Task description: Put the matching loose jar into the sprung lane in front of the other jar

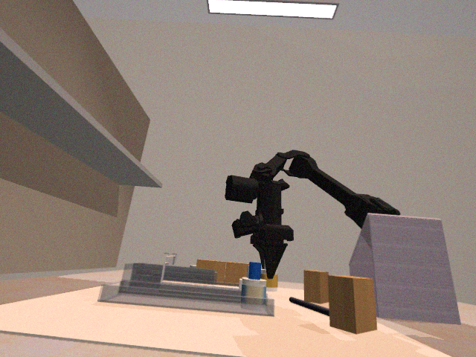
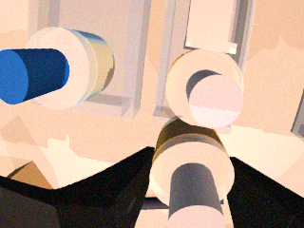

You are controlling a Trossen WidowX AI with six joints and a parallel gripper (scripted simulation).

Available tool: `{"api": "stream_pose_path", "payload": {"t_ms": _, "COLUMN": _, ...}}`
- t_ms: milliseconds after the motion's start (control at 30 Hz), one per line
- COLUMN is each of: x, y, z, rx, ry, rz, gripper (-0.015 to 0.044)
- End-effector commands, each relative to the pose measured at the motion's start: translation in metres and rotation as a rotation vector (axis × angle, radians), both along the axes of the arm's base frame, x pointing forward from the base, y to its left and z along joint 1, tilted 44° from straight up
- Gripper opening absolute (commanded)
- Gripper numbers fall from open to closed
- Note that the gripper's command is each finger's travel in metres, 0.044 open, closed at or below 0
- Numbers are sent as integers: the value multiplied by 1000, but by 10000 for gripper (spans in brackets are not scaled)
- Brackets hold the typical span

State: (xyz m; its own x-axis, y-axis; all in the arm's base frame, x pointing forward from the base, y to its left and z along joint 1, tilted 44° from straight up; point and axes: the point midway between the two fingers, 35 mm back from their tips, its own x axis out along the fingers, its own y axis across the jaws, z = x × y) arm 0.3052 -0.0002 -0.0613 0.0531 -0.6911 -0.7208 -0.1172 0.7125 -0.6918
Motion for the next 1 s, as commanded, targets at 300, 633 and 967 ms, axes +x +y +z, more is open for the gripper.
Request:
{"api": "stream_pose_path", "payload": {"t_ms": 300, "x": 17, "y": 3, "z": 3, "rx": 5, "ry": -34, "rz": 5, "gripper": 0}}
{"api": "stream_pose_path", "payload": {"t_ms": 633, "x": 20, "y": 4, "z": 4, "rx": 5, "ry": -34, "rz": 5, "gripper": 0}}
{"api": "stream_pose_path", "payload": {"t_ms": 967, "x": 24, "y": 5, "z": 5, "rx": 5, "ry": -34, "rz": 5, "gripper": 0}}
